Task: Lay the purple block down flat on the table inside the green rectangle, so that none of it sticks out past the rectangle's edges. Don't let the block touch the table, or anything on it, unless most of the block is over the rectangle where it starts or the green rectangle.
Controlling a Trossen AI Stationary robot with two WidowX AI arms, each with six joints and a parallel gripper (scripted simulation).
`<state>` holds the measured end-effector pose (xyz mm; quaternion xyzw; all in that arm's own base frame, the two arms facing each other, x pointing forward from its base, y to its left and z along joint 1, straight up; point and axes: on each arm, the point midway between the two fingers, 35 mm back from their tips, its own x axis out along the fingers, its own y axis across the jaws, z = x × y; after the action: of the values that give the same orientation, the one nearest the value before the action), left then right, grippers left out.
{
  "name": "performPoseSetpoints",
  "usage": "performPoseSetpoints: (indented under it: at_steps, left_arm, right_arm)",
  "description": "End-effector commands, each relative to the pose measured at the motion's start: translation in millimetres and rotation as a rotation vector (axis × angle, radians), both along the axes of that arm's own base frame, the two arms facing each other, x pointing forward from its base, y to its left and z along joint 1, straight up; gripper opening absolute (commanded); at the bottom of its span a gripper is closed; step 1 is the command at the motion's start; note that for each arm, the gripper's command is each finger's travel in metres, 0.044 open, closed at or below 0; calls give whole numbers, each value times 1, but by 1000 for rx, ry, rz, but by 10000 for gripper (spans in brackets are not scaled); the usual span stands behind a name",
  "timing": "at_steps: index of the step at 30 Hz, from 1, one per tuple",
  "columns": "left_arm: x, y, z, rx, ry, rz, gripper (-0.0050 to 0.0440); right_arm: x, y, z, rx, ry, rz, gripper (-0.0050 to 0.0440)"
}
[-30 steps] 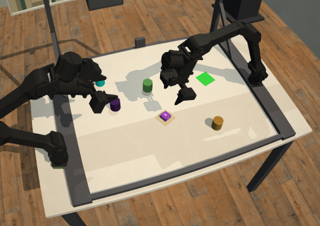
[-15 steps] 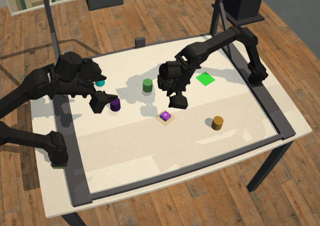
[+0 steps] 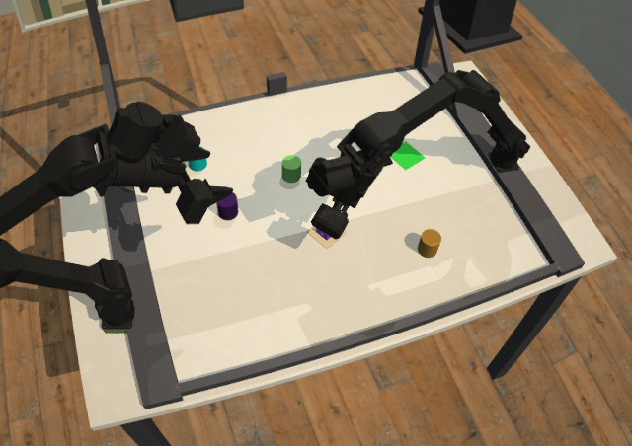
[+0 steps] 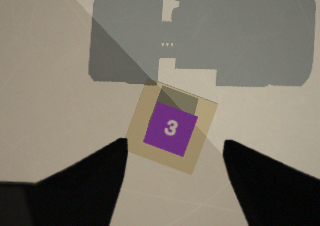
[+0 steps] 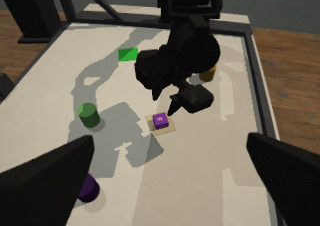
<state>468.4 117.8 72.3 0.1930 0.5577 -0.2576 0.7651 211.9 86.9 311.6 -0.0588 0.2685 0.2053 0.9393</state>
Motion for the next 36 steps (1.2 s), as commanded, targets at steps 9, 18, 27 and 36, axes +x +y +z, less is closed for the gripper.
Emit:
performPoseSetpoints:
  at_steps: [9,18,27,36]
  left_arm:
    - [6,12,-15,-23,-48,-332,260]
    - [2,9,-18,-25,-45,-338,260]
    - [4,4,-38,-33,-27,-339,260]
    - [6,0,-49,-33,-26,-336,260]
  right_arm:
    - [-1,-1,4,4,-11,-3,440]
    - [-1,-1,4,4,-11,-3,440]
    - [-1,-1,4,4,-11,-3,440]
    - [-1,-1,4,4,-11,-3,440]
